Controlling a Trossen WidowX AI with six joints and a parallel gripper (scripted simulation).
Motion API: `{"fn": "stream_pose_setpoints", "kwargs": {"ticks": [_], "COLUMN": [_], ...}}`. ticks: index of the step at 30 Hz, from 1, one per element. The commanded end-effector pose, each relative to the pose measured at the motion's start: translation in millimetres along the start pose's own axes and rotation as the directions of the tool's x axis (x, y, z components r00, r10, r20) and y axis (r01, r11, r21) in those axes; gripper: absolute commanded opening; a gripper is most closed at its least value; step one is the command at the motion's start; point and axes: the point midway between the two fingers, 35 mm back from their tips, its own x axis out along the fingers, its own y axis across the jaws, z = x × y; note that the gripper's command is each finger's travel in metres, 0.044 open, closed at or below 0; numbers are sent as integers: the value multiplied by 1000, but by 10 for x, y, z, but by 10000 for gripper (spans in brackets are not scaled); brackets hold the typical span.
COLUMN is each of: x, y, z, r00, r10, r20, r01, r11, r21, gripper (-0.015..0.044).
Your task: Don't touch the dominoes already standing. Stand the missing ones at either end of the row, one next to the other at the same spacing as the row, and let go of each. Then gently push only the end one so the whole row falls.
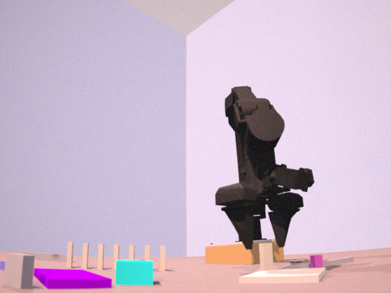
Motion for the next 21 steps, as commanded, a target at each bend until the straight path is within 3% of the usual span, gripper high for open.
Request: {"fn": "stream_pose_setpoints", "kwargs": {"ticks": [1, 7, 19, 21], "x": [87, 161, 161, 161], "y": [7, 9, 9, 9], "z": [-14, -18, -18, -18], "r00": [1000, 1000, 1000, 1000], "r10": [0, 0, 0, 0], "r20": [-6, -6, -6, -6], "r01": [0, 0, 0, 0], "r11": [1000, 1000, 1000, 1000], "r21": [-4, -4, -4, -4], "gripper": [440, 440, 125, 107]}}
